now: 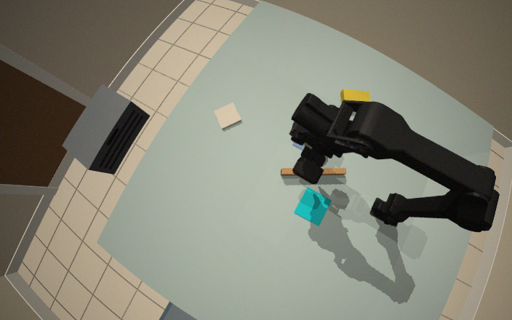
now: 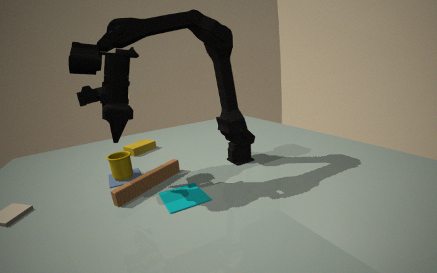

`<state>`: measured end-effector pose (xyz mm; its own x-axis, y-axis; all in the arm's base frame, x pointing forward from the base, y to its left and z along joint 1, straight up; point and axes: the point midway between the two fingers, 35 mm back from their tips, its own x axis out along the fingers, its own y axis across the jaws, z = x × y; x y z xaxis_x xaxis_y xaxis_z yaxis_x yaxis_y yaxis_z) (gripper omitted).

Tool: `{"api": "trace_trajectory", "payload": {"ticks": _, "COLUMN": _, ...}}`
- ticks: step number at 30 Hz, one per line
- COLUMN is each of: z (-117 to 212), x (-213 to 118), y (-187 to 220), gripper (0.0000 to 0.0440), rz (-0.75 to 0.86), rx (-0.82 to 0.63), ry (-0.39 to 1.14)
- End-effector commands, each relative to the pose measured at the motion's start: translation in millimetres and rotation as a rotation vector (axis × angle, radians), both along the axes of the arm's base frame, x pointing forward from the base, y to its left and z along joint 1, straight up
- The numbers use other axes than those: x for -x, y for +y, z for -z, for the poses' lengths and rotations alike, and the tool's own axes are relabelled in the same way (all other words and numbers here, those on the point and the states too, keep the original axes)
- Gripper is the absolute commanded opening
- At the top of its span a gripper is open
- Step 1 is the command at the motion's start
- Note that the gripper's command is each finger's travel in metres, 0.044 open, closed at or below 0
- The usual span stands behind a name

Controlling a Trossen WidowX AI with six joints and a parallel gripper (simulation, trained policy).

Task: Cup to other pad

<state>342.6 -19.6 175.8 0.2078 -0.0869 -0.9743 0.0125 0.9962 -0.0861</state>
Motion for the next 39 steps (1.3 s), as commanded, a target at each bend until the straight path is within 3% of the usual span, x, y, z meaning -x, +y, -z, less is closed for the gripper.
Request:
{"api": "trace_trajectory", "payload": {"ticks": 1, "z": 6.0, "x": 0.1, "y": -7.0, "gripper": 0.0142, "rz": -0.019, "rx": 0.014, "ry": 0.035}}
{"api": "trace_trajectory", "payload": {"ticks": 30, "z": 104.0, "x": 8.7, "y": -46.7, "gripper": 0.0172, "rz": -0.225, "rx": 0.033, "ry": 0.249}}
{"api": "trace_trajectory", "payload": {"ticks": 37, "z": 110.5, "x": 12.9, "y": -46.6, "gripper": 0.0020, "rz": -0.312, "rx": 0.038, "ry": 0.278}}
{"api": "trace_trajectory", "payload": {"ticks": 39, "z": 108.6, "x": 14.0, "y": -45.7, "gripper": 0.0006, "rz": -0.334, "rx": 0.038, "ry": 0.283}}
